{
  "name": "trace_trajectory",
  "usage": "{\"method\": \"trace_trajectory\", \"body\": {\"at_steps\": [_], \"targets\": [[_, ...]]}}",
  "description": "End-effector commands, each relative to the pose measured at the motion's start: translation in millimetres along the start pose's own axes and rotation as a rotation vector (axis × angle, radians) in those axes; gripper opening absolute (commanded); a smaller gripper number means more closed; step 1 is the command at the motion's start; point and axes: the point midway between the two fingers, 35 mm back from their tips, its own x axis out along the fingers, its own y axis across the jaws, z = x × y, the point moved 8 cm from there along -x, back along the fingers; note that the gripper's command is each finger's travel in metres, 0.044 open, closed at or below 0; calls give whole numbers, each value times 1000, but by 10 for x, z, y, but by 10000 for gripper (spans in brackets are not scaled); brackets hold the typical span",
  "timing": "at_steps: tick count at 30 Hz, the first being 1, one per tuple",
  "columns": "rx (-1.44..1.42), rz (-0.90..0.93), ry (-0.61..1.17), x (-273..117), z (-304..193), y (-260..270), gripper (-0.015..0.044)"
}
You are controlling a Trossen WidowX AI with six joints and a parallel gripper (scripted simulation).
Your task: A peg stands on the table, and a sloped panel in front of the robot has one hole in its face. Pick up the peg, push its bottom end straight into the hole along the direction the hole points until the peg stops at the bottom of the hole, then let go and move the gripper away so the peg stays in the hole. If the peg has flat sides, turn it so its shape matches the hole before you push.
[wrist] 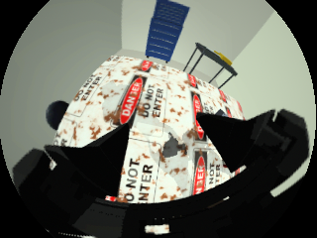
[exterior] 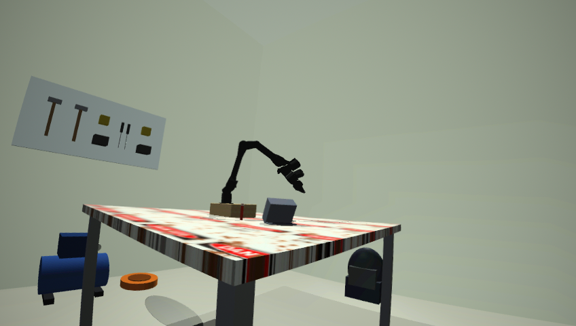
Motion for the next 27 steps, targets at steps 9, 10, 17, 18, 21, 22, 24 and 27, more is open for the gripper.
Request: {"method": "trace_trajectory", "body": {"at_steps": [9, 10, 17, 18, 21, 22, 24, 27], "targets": [[-86, -30, 103, 216, -54, -485, 440], [-94, -33, 113, 234, -61, -527, 440], [-144, -48, 186, 345, -119, -824, 440], [-151, -49, 197, 359, -129, -866, 440], [-171, -52, 228, 398, -160, -993, 440], [-177, -53, 239, 410, -172, -1035, 440], [-189, -53, 260, 433, -196, -1118, 440], [-207, -52, 291, 464, -234, -1243, 440]]}}
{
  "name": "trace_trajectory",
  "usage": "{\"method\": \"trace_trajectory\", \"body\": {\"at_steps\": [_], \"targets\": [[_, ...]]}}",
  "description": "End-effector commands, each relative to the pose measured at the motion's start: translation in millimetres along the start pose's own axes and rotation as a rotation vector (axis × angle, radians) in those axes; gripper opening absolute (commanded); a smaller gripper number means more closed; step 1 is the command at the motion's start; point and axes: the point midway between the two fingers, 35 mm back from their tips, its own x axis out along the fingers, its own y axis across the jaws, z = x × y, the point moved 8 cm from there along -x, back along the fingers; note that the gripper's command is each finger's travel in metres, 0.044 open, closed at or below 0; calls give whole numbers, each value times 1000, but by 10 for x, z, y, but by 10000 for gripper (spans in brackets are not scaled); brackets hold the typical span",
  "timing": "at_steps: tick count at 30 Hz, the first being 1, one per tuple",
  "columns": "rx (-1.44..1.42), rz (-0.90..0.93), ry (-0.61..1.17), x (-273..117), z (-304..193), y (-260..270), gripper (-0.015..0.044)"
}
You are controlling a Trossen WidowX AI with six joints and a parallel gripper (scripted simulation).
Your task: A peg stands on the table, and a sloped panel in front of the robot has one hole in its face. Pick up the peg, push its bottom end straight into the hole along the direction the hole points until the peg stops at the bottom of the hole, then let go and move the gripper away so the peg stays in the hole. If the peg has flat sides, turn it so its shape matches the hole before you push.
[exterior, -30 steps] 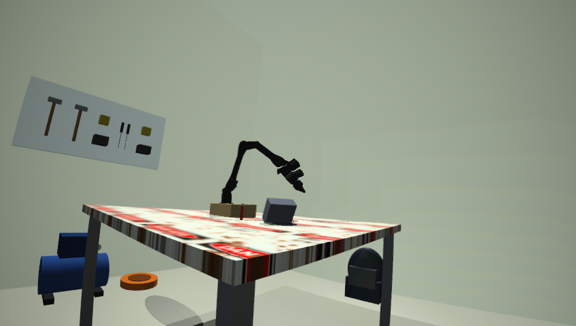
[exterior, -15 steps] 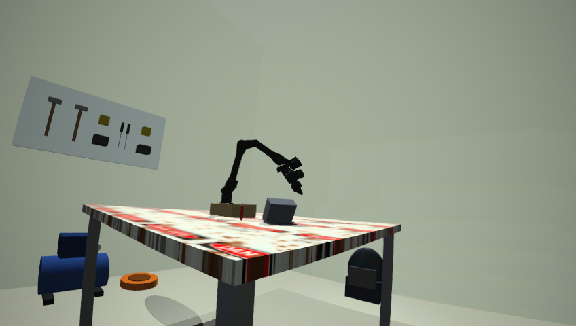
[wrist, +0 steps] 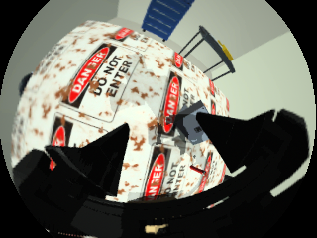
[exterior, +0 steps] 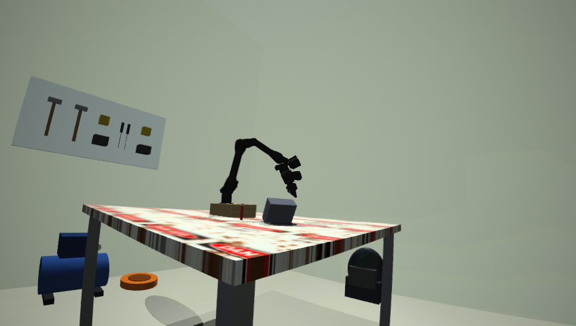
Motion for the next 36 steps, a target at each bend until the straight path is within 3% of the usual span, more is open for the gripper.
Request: {"method": "trace_trajectory", "body": {"at_steps": [1, 36], "targets": [[-28, 9, 41, 61, -76, -121, 440], [-176, 162, 344, 372, -890, -1279, 440]]}}
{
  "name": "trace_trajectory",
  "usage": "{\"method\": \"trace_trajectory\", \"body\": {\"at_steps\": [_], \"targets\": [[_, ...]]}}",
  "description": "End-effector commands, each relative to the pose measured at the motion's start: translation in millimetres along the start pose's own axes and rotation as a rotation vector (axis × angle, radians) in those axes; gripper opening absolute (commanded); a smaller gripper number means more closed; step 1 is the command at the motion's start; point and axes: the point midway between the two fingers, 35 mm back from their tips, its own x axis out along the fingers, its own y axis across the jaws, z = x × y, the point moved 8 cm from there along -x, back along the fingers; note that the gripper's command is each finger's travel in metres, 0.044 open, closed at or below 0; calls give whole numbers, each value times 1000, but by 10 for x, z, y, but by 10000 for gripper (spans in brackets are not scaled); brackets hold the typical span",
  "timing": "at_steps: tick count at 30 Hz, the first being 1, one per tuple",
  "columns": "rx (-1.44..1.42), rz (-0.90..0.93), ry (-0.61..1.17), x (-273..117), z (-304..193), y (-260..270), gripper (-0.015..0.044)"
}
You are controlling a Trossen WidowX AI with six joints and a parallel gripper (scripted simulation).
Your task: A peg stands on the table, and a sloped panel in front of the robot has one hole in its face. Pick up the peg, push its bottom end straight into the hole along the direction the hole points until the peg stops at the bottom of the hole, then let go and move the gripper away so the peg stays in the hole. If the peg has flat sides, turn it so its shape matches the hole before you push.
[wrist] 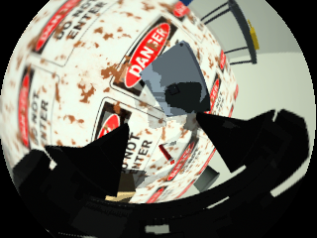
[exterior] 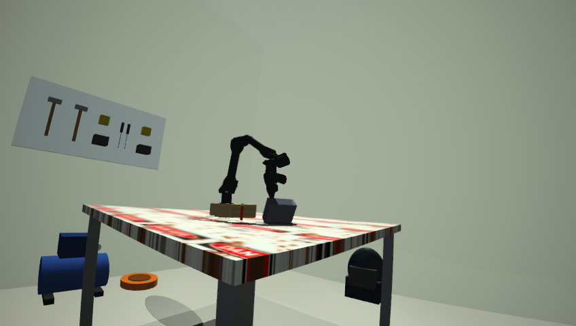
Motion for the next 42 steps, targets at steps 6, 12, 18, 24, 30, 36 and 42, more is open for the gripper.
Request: {"method": "trace_trajectory", "body": {"at_steps": [6, 12, 18, 24, 30, 36, 42], "targets": [[-33, 69, 49, 74, -267, -181, 440], [-50, 116, 74, 111, -458, -298, 440], [-65, 165, 92, 139, -659, -397, 440], [-76, 215, 103, 157, -864, -478, 440], [-85, 263, 107, 165, -1073, -540, 440], [-92, 310, 104, 170, -1259, -595, 440], [-92, 315, 104, 197, -1279, -596, 440]]}}
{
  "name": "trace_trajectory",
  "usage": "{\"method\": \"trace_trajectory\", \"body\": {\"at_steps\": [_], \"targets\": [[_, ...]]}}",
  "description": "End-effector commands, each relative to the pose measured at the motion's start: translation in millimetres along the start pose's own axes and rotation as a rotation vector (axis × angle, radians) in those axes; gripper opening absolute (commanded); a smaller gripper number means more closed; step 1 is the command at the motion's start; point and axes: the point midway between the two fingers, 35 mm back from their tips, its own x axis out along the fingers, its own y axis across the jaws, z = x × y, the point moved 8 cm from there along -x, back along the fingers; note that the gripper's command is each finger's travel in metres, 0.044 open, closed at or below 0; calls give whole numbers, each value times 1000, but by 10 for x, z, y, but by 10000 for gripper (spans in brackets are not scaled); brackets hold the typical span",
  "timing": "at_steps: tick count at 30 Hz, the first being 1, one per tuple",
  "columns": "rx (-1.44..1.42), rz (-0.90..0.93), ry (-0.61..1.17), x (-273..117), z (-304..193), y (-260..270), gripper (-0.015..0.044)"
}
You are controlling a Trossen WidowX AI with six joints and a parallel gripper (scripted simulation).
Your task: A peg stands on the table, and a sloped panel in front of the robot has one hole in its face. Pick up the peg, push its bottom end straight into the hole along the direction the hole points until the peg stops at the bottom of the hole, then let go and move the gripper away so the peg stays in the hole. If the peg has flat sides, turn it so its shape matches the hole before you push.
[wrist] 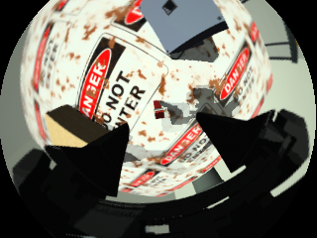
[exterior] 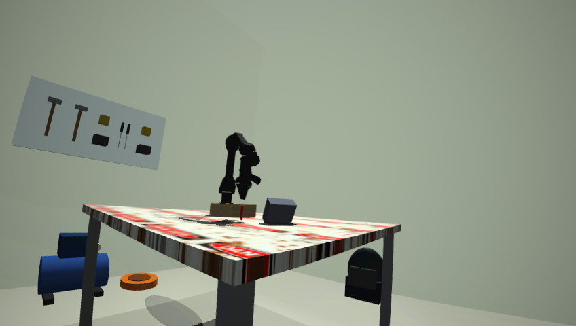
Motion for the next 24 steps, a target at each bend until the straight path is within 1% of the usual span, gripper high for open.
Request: {"method": "trace_trajectory", "body": {"at_steps": [1, 24], "targets": [[-7, 10, -4, 42, -3, 8, 440], [-7, 10, -4, 420, 1, 4, 440]]}}
